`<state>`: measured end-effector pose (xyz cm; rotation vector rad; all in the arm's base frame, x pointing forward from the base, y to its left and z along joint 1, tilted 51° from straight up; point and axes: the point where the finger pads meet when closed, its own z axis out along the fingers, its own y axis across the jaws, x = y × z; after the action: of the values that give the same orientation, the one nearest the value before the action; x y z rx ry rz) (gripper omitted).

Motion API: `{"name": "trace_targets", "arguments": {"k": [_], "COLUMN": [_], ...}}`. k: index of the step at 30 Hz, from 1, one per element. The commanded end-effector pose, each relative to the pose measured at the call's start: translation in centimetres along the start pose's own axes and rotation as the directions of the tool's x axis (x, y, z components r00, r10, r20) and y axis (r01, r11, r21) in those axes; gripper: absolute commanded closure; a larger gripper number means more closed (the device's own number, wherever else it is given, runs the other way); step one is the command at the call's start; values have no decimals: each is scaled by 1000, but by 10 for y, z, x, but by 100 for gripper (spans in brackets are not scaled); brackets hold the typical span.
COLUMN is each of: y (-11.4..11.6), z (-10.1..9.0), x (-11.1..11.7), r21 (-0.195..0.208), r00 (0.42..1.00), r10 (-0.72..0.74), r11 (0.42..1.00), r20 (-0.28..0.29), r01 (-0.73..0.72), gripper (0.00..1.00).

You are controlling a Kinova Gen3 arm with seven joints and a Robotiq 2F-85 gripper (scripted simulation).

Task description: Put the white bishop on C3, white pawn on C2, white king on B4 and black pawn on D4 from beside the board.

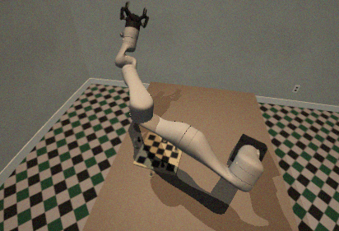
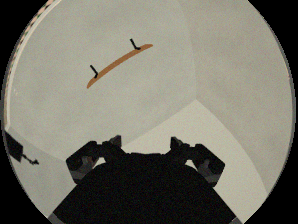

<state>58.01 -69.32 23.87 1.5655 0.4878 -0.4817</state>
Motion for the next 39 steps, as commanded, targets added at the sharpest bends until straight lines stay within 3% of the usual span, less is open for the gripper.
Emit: {"name": "trace_targets", "arguments": {"k": [1,4,5,14,15,26,27,35,36,39], "y": [6,6,16,16,25,25,34,34,43,43], "z": [-4,-4,-20,-20,-38,-38,-55,-55,-73,-73], "x": [0,0,3,3,6,6,8,8,10,10], "r21": [-5,-5,-4,-4,-2,-2,1,1,5,5], "r00": [1000,1000,999,999,995,995,988,988,979,979], "r10": [4,4,52,52,102,102,152,152,204,204], "r11": [1000,1000,999,999,995,995,988,988,979,979], "r20": [-2,-2,-5,-5,-8,-8,-11,-11,-14,-14], "r01": [-4,-4,-52,-52,-102,-102,-152,-152,-204,-204], "gripper": [0,0,0,0,0,0,0,0,0,0]}}
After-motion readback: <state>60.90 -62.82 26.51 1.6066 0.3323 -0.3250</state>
